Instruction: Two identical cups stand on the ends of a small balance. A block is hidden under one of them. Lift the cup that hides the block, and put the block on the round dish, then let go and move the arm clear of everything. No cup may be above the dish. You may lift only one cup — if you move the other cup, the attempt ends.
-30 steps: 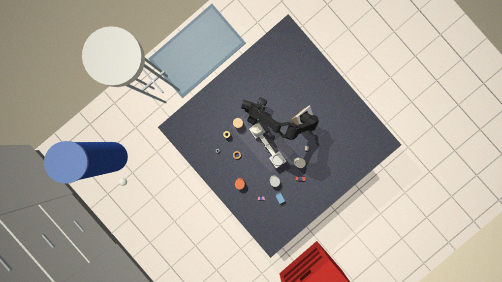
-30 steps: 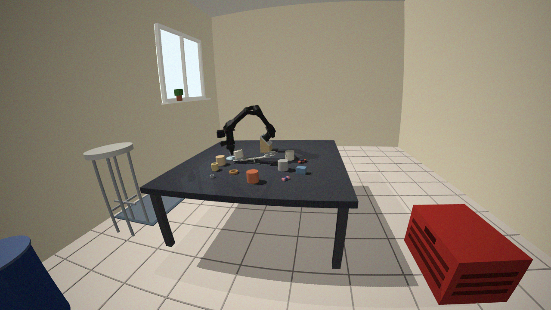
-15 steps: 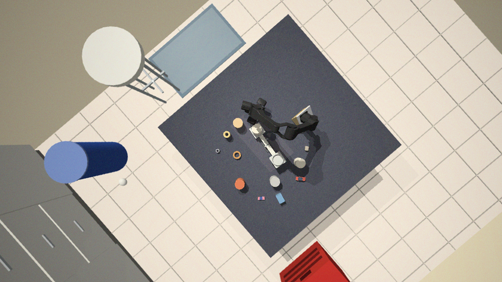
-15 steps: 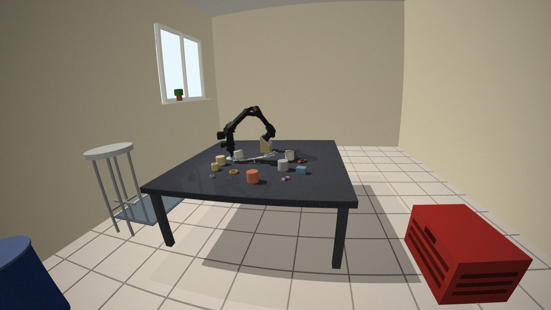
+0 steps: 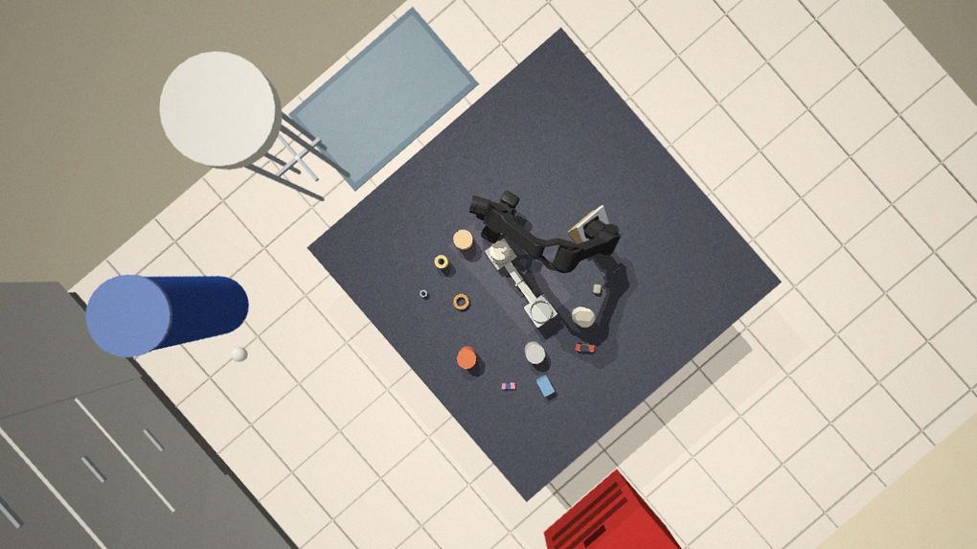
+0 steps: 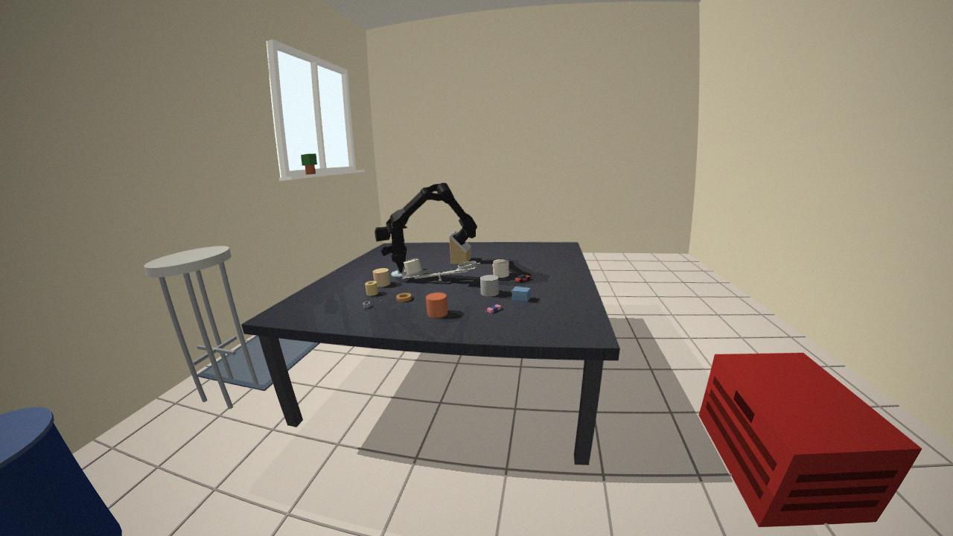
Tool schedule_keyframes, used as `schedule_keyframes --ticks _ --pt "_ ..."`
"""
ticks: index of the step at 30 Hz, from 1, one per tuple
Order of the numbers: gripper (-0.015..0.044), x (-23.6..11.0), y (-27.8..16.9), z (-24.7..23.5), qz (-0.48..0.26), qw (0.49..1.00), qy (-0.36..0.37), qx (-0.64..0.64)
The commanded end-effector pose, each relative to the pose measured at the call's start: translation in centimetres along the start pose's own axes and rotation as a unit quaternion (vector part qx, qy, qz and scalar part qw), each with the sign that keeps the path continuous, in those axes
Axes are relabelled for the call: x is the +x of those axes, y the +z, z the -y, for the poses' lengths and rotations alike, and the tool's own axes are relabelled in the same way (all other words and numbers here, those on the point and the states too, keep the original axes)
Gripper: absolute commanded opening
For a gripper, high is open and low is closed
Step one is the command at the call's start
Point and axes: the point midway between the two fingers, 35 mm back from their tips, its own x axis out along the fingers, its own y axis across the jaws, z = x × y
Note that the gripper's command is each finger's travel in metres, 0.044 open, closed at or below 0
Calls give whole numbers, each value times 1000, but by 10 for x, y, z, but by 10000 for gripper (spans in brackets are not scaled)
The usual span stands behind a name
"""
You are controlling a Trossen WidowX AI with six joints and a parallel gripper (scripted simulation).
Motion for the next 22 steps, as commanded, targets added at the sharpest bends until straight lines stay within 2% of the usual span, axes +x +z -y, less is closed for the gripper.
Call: schedule_keyframes --ticks 1,4,9,13,22 --pt "440 -25 4 -3 11 1000 2 2" --pt "440 -49 2 1 4 1000 1 1" --pt "440 -62 1 2 2 1000 1 1" --pt "440 -97 -1 4 3 1000 4 5" --pt "440 -99 -1 4 3 1000 4 5"
